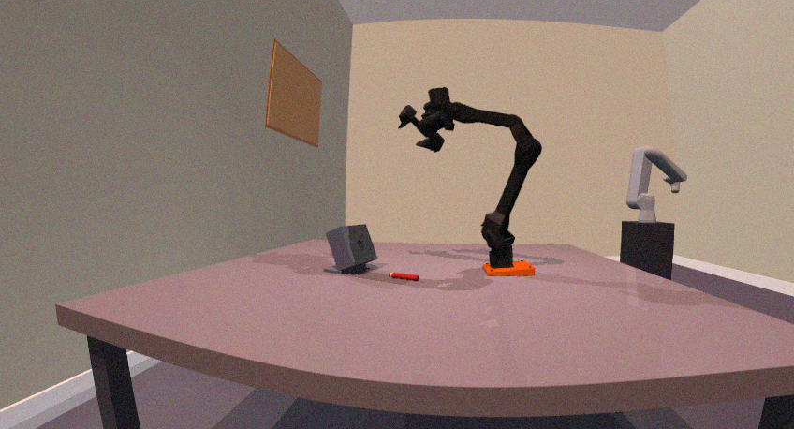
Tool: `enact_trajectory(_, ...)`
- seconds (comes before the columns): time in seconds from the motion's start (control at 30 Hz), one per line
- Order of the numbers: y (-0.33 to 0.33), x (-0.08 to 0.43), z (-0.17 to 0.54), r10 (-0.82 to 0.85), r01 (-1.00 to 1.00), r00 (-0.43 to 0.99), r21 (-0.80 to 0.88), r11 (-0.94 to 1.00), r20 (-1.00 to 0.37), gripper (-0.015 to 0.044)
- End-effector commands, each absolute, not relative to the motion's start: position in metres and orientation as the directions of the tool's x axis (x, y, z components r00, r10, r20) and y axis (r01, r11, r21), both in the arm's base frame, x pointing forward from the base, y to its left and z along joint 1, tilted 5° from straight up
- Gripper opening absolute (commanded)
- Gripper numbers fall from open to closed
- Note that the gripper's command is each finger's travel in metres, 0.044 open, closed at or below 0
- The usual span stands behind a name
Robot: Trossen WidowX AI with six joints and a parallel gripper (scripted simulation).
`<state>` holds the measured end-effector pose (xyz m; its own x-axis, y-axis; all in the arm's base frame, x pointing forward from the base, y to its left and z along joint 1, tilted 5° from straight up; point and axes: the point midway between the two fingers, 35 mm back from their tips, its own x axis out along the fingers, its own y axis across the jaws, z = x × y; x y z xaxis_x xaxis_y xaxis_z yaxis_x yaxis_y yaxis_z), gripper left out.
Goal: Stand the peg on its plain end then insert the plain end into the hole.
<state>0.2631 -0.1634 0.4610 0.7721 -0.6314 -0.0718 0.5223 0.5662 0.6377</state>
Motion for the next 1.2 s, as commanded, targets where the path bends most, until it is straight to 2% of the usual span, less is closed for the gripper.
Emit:
enact_trajectory(0.0,-0.144,0.292,0.432,-0.544,0.522,0.82,0.622,0.584,-0.177,0.044)
enact_trajectory(0.27,-0.104,0.33,0.382,-0.398,0.528,0.849,0.574,0.626,-0.347,0.044)
enact_trajectory(0.57,-0.047,0.355,0.319,-0.231,0.522,0.803,0.46,0.718,-0.55,0.044)
enact_trajectory(0.83,0.011,0.36,0.264,-0.089,0.49,0.689,0.371,0.789,-0.719,0.044)
enact_trajectory(1.17,0.08,0.34,0.201,0.02,0.414,0.47,0.24,0.878,-0.882,0.044)
